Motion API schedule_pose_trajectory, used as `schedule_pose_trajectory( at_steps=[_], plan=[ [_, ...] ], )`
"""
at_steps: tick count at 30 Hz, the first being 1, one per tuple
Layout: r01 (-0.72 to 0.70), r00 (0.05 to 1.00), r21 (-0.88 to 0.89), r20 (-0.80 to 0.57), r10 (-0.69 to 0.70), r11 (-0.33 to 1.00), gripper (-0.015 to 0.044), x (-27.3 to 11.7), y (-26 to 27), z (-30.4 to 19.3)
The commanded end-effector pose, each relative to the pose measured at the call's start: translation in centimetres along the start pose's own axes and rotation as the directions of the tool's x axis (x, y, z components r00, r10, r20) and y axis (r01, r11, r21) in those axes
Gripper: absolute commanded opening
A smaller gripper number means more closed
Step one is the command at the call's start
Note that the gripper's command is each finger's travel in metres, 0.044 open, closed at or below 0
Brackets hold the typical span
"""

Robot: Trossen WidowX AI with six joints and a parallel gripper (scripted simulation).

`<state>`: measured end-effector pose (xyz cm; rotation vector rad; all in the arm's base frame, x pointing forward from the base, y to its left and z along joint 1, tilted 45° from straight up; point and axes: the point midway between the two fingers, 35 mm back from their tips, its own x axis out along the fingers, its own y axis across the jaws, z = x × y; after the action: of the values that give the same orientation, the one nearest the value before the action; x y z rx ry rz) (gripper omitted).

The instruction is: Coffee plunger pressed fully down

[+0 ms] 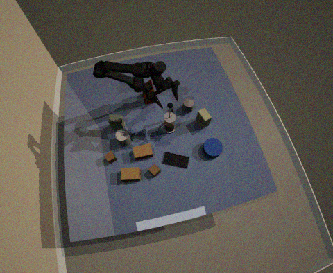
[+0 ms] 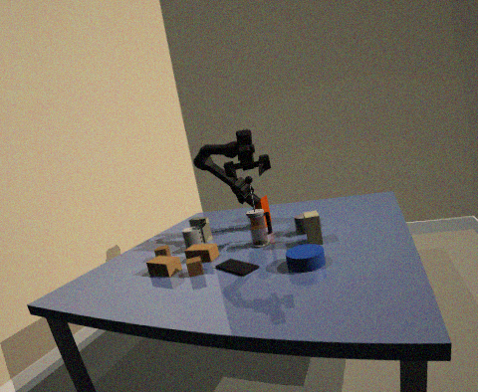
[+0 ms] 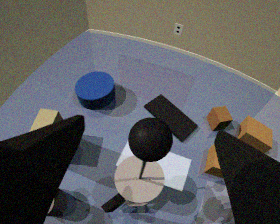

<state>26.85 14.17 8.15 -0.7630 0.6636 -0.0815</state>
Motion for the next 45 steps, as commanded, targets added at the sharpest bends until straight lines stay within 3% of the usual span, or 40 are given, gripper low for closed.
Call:
schedule_pose_trajectory(
  at_steps=[1,3,15,45],
  plan=[
    [0.0,1.0,-0.013,-0.008,-0.001,1.0,0.044,0.8,0.0,-0.5],
    [0.001,1.0,-0.013,-0.007,-0.001,1.0,0.044,0.9,0.0,-0.5],
    [0.001,1.0,-0.013,-0.007,-0.001,1.0,0.0125,0.9,0.0,-0.5],
    [-0.003,1.0,-0.011,-0.012,0.002,1.0,0.0119,2.9,0.5,-2.7]
  ],
)
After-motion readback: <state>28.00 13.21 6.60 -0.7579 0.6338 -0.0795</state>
